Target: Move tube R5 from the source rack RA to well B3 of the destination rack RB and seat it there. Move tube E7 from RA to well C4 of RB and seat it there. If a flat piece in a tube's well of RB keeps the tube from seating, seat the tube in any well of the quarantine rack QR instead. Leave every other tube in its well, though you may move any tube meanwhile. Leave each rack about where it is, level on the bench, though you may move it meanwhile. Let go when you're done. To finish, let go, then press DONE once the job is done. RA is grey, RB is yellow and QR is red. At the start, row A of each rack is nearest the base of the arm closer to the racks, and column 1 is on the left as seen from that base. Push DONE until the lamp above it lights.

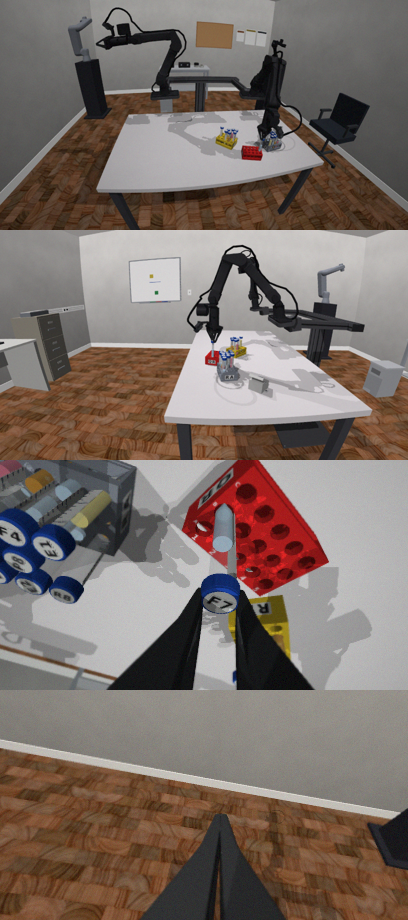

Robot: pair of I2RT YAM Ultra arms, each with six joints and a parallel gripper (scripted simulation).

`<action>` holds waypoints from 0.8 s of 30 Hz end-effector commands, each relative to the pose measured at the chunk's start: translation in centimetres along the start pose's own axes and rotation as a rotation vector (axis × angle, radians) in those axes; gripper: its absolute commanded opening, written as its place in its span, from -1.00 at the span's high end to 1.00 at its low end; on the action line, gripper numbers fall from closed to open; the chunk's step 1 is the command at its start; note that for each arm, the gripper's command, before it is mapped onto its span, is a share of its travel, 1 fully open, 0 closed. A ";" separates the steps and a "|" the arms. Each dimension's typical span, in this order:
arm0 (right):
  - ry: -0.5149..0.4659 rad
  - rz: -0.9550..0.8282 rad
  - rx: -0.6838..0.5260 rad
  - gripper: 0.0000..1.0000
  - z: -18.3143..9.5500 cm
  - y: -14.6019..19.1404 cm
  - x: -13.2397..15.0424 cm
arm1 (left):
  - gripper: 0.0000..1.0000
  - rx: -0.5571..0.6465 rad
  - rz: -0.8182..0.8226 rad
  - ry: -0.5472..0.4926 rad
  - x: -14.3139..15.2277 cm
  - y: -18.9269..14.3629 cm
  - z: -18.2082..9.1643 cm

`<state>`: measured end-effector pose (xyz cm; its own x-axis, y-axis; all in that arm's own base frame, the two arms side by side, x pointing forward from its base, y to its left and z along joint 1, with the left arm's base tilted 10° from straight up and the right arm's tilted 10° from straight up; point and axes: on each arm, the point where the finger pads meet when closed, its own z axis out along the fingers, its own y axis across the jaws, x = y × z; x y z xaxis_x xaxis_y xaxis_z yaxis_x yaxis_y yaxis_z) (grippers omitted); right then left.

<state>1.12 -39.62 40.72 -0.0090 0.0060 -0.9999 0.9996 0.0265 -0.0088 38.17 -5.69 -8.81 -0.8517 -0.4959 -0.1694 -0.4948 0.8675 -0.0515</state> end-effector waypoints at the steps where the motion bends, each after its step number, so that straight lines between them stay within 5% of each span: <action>1: -0.050 0.008 0.022 1.00 -1.2 -0.8 -2.5 | 1.00 -0.003 -0.001 -0.005 -0.3 0.2 0.4; 24: -0.050 0.008 0.022 1.00 -1.2 -0.8 -2.5 | 1.00 0.008 -0.003 -0.017 -1.1 -0.4 1.2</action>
<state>1.12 -39.62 40.72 -0.0090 0.0060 -0.9999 0.9996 0.0265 -0.0088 38.12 -5.57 -10.08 -0.8528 -0.4959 -0.1638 -0.4955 0.8674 -0.0463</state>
